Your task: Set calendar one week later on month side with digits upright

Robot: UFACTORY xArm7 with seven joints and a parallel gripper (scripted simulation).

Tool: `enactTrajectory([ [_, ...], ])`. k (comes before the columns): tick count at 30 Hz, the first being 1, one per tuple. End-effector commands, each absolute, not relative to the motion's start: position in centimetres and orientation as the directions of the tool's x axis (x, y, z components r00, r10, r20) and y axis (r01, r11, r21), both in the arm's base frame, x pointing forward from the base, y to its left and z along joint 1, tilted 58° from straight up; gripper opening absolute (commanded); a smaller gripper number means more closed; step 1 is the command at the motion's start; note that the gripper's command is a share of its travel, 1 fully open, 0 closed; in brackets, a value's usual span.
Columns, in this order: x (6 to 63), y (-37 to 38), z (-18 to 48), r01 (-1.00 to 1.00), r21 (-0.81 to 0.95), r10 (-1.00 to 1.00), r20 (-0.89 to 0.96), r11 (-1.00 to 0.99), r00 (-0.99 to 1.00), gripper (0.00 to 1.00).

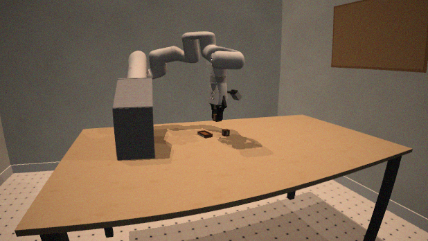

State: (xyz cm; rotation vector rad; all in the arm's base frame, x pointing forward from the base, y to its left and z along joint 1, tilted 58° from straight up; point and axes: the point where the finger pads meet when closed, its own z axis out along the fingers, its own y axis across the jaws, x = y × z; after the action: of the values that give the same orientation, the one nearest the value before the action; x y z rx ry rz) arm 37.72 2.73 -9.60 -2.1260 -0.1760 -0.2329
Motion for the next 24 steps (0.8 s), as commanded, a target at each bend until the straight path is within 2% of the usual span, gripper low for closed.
enactTrajectory([
  [1, 37.8, 2.5, -9.8, 0.248, -0.810, 0.046, 0.264, -0.532, 0.963, 0.29],
  [24, 38.1, 4.5, -11.0, 0.248, -0.809, 0.046, 0.265, -0.532, 0.963, 0.29],
])
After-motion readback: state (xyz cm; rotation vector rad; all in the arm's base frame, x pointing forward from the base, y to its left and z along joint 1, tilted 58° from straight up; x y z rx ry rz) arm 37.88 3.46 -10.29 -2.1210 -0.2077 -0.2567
